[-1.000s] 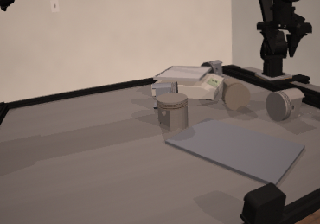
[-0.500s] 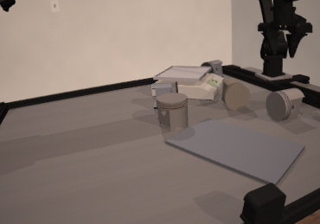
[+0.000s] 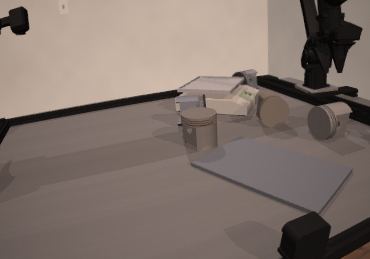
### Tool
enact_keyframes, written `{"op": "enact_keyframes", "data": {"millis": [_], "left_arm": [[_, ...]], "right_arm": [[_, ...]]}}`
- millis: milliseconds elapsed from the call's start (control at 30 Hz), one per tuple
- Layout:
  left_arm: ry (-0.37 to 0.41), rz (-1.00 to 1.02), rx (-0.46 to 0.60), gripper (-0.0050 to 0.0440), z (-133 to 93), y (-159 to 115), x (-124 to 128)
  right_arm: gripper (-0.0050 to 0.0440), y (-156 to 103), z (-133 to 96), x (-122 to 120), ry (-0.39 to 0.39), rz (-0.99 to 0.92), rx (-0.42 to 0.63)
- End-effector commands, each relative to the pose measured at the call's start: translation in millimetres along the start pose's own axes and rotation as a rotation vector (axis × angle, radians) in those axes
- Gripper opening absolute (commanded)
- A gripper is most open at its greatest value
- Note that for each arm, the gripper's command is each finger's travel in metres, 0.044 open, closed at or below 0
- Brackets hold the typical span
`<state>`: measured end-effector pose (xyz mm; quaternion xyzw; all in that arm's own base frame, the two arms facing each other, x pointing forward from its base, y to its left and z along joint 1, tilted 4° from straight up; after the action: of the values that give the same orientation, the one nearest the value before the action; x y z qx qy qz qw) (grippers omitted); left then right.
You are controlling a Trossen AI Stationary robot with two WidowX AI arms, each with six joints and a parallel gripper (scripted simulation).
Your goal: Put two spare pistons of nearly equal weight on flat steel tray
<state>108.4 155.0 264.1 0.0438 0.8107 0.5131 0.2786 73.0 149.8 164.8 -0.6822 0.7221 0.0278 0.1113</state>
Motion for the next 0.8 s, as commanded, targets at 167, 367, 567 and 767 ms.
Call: {"op": "enact_keyframes", "data": {"millis": [167, 367, 567, 767], "left_arm": [[-0.056, 0.108, 0.042, 0.044, 25.7, -34.8, 5.9], [-0.098, 0.177, 0.062, 0.044, 39.2, -60.2, 10.8], [-0.133, 0.234, 0.077, 0.044, 46.0, -77.9, 15.2], [0.009, 0.182, 0.024, 0.044, 49.9, -74.2, 37.0]], "right_arm": [[0.0378, -2.4, 8.5, -8.9, -0.107, 0.196, 0.019], [0.0378, -3.6, 10.9, -12.6, -0.188, 0.333, 0.026], [0.0378, -6.3, 12.6, -20.7, -0.244, 0.424, 0.023], [0.0378, -7.2, 13.7, -23.5, -0.329, 0.559, 0.012]]}}
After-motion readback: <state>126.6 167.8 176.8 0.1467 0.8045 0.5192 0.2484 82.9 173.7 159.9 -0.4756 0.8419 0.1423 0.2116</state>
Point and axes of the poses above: on each arm, the point midway between the two fingers, 35 mm back from their tips, its own z axis out along the fingers, its own x axis across the jaws, y = z × x, the point moved 5 cm from there along -z, back along the fingers, and after that the axes turned 15 degrees about -z, right-handed, at the moved point
